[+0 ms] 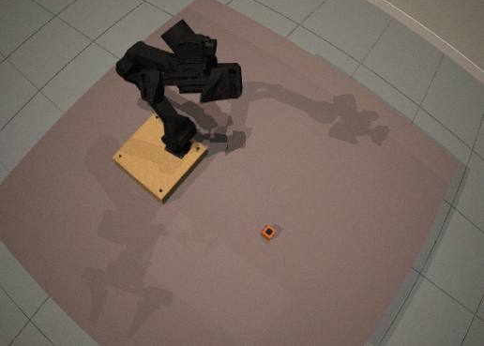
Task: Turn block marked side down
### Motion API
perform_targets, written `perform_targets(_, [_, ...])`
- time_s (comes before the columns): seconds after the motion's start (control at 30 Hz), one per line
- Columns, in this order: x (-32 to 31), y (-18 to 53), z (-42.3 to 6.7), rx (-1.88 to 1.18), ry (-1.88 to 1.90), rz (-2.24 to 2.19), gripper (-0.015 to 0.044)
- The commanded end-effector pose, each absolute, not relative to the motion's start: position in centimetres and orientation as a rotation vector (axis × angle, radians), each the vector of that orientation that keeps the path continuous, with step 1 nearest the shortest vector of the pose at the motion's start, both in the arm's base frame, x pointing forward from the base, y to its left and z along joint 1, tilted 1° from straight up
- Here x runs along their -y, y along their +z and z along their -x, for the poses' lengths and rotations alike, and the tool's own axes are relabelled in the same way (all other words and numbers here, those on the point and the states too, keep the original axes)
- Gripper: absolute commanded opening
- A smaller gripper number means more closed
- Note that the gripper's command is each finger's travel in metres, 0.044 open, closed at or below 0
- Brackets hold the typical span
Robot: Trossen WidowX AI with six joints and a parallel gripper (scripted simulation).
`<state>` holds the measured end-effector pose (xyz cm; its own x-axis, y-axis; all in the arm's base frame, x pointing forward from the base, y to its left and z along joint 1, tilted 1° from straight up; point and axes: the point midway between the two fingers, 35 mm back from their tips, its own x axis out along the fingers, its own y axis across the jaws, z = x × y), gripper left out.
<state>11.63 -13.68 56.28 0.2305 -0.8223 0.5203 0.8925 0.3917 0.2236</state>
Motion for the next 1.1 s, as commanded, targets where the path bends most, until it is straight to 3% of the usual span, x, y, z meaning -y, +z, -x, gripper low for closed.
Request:
perform_targets(0.0, [13.7,56.3,-11.8,0.623,-1.182,0.133,0.0426])
perform_targets(0.13, [14.0,55.6,-15.1,0.535,-1.136,0.195,0.044])
perform_targets(0.33, [14.9,51.9,-24.3,0.267,-0.984,0.324,0.044])
perform_targets(0.63, [15.0,41.4,-35.4,-0.176,-0.698,0.376,0.044])
perform_targets(1.07, [13.8,24.1,-40.7,-0.785,-0.41,0.229,0.044])
